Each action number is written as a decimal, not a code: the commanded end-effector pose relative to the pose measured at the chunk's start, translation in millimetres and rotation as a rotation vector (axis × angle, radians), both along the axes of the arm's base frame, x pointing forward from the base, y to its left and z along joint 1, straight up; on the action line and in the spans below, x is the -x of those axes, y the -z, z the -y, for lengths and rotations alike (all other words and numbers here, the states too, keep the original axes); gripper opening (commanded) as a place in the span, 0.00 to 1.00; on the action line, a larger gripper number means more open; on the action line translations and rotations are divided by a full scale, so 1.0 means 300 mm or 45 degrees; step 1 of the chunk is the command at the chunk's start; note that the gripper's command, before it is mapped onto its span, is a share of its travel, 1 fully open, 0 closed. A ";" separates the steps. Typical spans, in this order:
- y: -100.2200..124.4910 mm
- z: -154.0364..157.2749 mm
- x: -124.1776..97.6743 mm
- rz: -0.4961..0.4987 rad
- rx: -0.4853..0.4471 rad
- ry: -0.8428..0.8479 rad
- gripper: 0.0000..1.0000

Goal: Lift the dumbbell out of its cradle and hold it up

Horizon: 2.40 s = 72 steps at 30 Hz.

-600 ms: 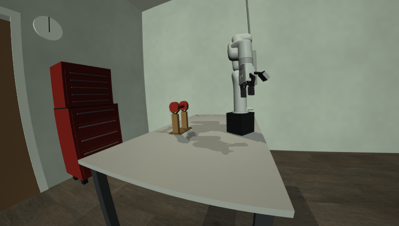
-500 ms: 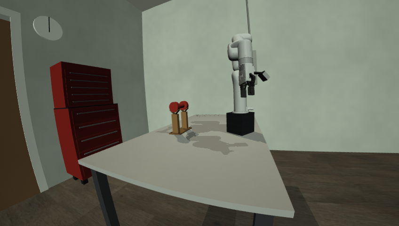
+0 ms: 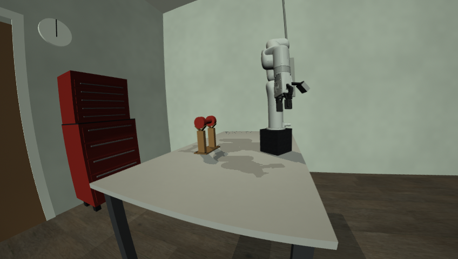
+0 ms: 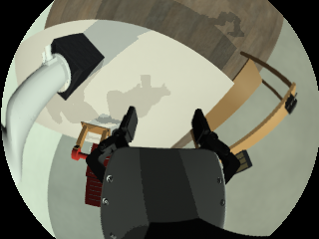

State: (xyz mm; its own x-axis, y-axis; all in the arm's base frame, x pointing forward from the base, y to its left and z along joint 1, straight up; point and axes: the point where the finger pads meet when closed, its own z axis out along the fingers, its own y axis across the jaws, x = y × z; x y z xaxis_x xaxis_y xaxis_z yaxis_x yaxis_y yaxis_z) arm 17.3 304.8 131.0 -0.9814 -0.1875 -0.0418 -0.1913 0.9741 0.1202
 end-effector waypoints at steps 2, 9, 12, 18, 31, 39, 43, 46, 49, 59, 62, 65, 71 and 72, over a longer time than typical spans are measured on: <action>-0.006 -0.006 -0.008 0.000 -0.004 0.012 1.00; -0.033 -0.037 -0.171 -0.008 0.010 0.245 1.00; -0.041 -0.041 -0.226 -0.011 0.014 0.320 1.00; -0.059 -0.041 -0.362 -0.018 0.024 0.499 1.00; -0.095 0.039 -0.714 -0.042 0.045 0.951 1.00; -0.108 0.136 -0.908 -0.058 0.055 1.204 1.00; -0.113 0.200 -1.002 -0.067 0.059 1.333 1.00; -0.117 0.272 -1.092 -0.076 0.063 1.461 1.00; -0.120 0.353 -1.175 -0.086 0.067 1.586 1.00; -0.122 0.622 -1.373 -0.115 0.074 1.934 1.00; -0.121 0.713 -1.420 -0.124 0.076 2.037 1.00; -0.119 0.800 -1.457 -0.133 0.077 2.131 1.00; -0.115 0.955 -1.509 -0.149 0.078 2.291 1.00; -0.115 0.955 -1.509 -0.149 0.078 2.291 1.00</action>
